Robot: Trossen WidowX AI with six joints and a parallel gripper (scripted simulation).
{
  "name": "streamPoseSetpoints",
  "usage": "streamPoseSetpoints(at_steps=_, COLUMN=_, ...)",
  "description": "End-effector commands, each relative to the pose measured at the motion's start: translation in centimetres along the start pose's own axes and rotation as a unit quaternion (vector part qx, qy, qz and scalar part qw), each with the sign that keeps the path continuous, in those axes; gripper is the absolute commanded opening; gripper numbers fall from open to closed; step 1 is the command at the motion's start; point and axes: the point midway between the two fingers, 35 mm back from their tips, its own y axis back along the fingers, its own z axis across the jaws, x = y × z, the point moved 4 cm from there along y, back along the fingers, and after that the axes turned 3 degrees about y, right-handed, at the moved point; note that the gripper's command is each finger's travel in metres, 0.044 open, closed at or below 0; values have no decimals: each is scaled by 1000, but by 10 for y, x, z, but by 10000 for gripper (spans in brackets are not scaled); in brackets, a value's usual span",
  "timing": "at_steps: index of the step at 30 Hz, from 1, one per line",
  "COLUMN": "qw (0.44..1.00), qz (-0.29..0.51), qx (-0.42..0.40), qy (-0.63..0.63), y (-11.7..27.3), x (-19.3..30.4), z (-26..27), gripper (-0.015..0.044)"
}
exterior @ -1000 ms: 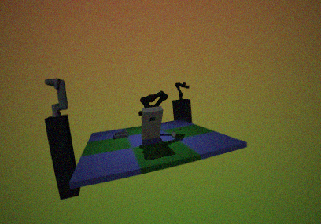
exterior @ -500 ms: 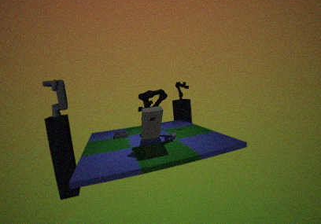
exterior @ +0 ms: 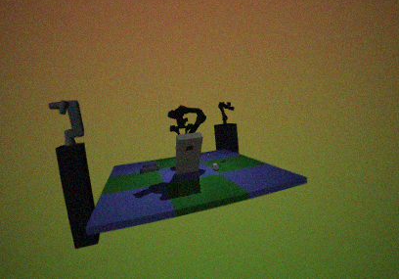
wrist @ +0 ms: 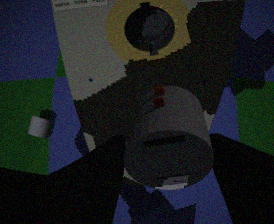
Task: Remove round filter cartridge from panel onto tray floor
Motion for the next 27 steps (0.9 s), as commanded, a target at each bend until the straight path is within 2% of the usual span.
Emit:
streamPoseSetpoints(at_steps=1, qw=1000, qz=2, qx=-1, qy=0, y=0, x=0, z=-15, gripper=0)
streamPoseSetpoints(at_steps=16, qw=1000, qz=1, qx=0, qy=2, y=-10, x=7, z=-84, gripper=0)
streamPoseSetpoints(at_steps=18, qw=1000, qz=5, qx=4, qy=-14, y=-8, x=8, z=-76, gripper=0)
streamPoseSetpoints(at_steps=27, qw=980, qz=28, qx=93, qy=-176, y=5, x=48, z=-129, gripper=0)
